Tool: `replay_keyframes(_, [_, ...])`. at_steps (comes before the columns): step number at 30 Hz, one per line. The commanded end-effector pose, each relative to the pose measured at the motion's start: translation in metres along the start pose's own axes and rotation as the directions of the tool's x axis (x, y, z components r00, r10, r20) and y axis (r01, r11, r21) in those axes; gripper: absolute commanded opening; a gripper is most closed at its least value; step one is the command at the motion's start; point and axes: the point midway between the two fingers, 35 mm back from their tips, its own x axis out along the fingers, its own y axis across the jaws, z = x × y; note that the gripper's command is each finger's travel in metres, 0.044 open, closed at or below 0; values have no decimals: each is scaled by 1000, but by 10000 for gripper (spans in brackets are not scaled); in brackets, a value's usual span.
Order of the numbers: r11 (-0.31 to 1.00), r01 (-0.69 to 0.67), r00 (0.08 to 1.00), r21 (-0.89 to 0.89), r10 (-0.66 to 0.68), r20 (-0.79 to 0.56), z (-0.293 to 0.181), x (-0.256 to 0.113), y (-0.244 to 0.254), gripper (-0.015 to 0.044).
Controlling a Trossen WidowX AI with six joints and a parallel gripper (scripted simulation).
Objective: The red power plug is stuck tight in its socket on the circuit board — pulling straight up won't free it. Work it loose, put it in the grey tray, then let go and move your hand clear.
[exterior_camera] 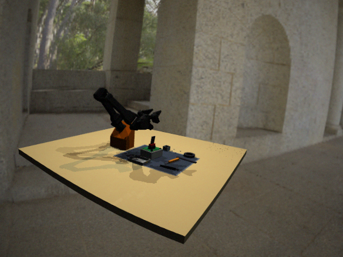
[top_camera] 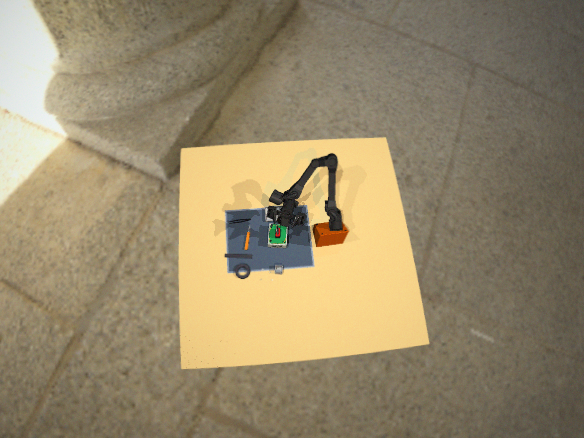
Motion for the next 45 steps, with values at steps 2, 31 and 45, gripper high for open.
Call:
replay_keyframes(2, [1000, 0, 1000, 0, 0, 0, 0, 0, 0, 430])
replay_keyframes(31, [-164, 864, -487, 476, -28, 873, 68, -63, -2, 430])
replay_keyframes(45, [-163, 863, -488, 477, -28, 873, 94, -78, -3, 430])
